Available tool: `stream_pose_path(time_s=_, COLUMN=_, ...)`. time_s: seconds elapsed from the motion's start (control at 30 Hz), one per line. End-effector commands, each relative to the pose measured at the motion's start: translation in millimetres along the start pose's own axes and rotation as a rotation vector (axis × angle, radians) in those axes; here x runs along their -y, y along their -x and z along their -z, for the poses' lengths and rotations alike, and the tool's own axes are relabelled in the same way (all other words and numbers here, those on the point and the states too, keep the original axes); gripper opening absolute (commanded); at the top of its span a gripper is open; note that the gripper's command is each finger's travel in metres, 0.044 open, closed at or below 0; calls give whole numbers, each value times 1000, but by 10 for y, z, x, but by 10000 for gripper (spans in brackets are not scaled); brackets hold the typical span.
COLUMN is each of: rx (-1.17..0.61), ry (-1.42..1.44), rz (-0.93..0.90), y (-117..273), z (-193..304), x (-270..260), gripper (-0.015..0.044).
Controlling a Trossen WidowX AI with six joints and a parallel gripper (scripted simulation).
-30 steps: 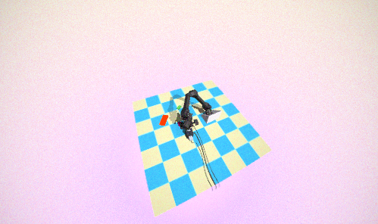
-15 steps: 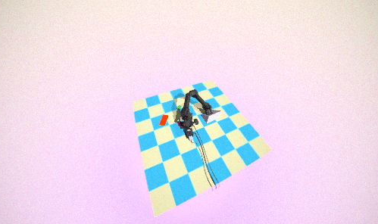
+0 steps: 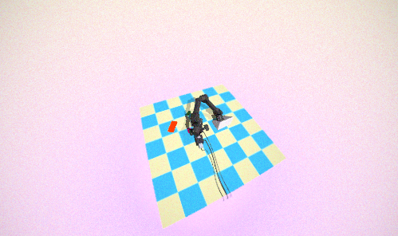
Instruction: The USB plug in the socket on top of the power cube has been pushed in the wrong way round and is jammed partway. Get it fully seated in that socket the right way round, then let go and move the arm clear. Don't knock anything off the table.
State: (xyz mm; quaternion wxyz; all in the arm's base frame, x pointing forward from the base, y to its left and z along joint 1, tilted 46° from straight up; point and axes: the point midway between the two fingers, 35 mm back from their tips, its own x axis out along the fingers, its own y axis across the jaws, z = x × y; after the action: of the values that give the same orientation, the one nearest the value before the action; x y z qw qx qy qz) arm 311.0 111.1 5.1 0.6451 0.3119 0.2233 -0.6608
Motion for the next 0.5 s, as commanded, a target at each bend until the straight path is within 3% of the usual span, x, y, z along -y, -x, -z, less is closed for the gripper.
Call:
stream_pose_path(time_s=0.0, rx=0, ry=88, rz=2, y=-5, z=0, x=5, gripper=0)
stream_pose_path(time_s=0.47, rx=1, ry=462, rz=2, y=-8, z=-1, x=6, gripper=0)
